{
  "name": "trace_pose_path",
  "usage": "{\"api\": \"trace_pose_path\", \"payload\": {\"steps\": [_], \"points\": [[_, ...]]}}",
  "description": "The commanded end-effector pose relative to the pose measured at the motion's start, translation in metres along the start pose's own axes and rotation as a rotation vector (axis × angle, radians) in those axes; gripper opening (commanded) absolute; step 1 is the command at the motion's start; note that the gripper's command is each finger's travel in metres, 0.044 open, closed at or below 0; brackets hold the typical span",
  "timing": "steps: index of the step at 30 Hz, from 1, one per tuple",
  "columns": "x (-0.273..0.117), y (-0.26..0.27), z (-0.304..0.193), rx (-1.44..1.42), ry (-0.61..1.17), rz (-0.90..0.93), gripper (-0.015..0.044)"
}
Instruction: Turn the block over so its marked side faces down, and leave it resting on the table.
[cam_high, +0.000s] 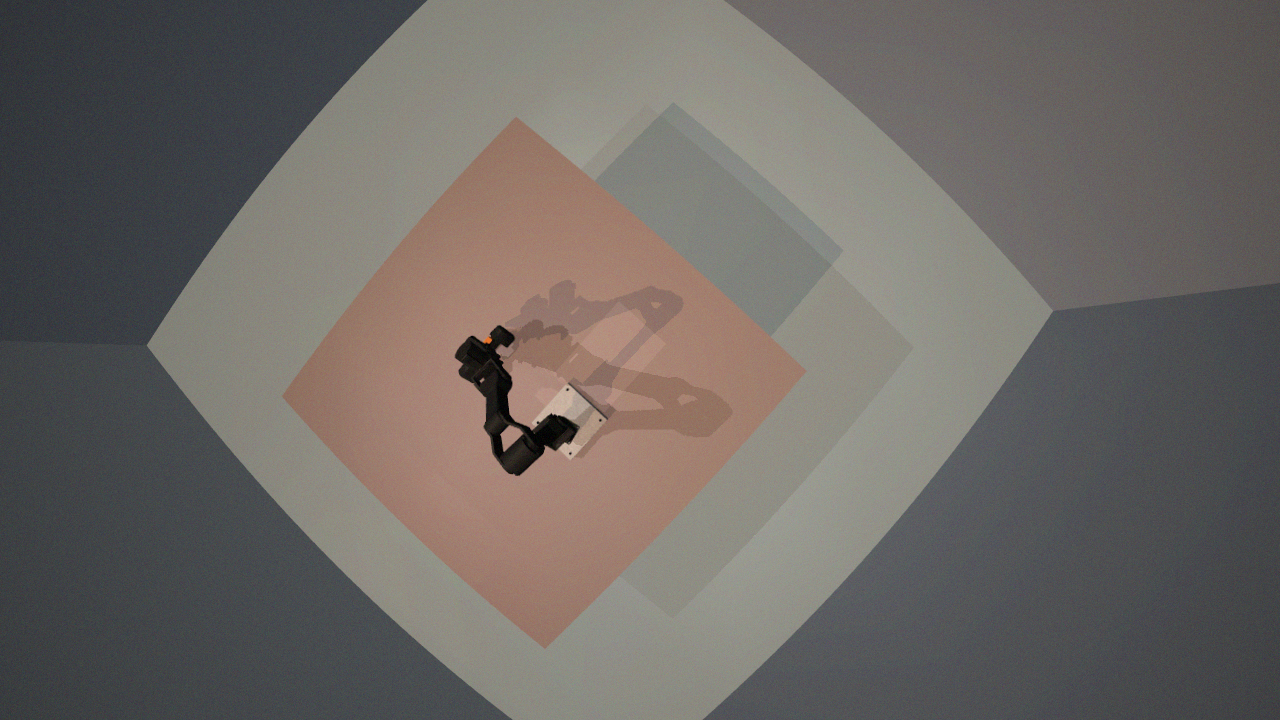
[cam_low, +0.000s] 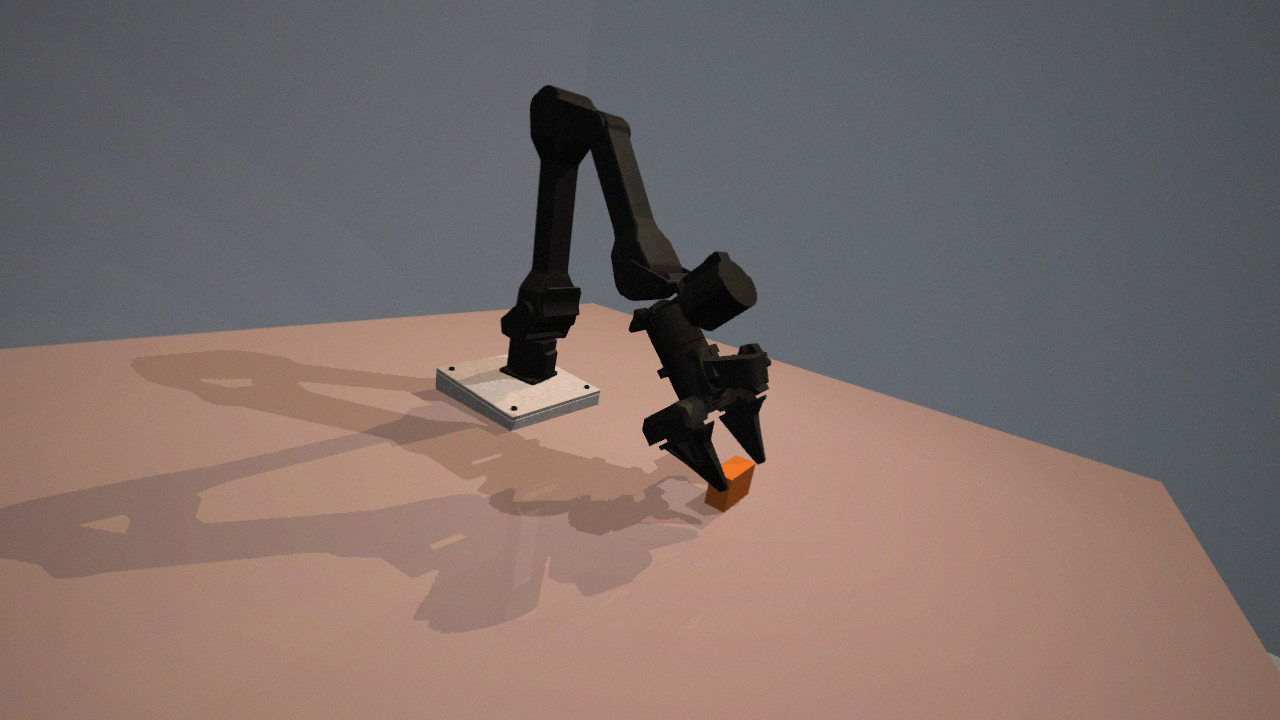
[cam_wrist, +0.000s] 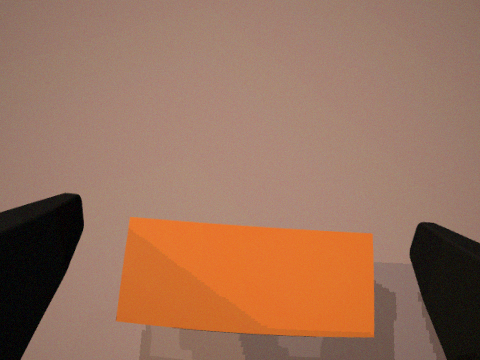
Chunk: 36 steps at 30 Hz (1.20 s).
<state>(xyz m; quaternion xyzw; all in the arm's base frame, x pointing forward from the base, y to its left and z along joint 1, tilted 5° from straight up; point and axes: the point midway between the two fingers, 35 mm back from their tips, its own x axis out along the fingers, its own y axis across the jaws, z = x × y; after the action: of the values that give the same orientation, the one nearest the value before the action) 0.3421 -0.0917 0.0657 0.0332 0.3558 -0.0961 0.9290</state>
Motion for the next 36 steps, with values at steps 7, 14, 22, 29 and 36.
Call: {"api": "trace_pose_path", "payload": {"steps": [7,14,22,29,36], "points": [[-0.058,0.001,0.015,-0.017,0.147,-0.013,0.0440],[-0.057,0.001,0.020,-0.015,0.198,-0.013,0.0440],[-0.052,0.001,0.046,-0.009,0.473,-0.013,0.0440],[-0.053,0.002,0.061,-0.011,0.708,-0.017,0.0440],[-0.047,0.001,0.058,-0.012,0.731,-0.018,0.0440]]}}
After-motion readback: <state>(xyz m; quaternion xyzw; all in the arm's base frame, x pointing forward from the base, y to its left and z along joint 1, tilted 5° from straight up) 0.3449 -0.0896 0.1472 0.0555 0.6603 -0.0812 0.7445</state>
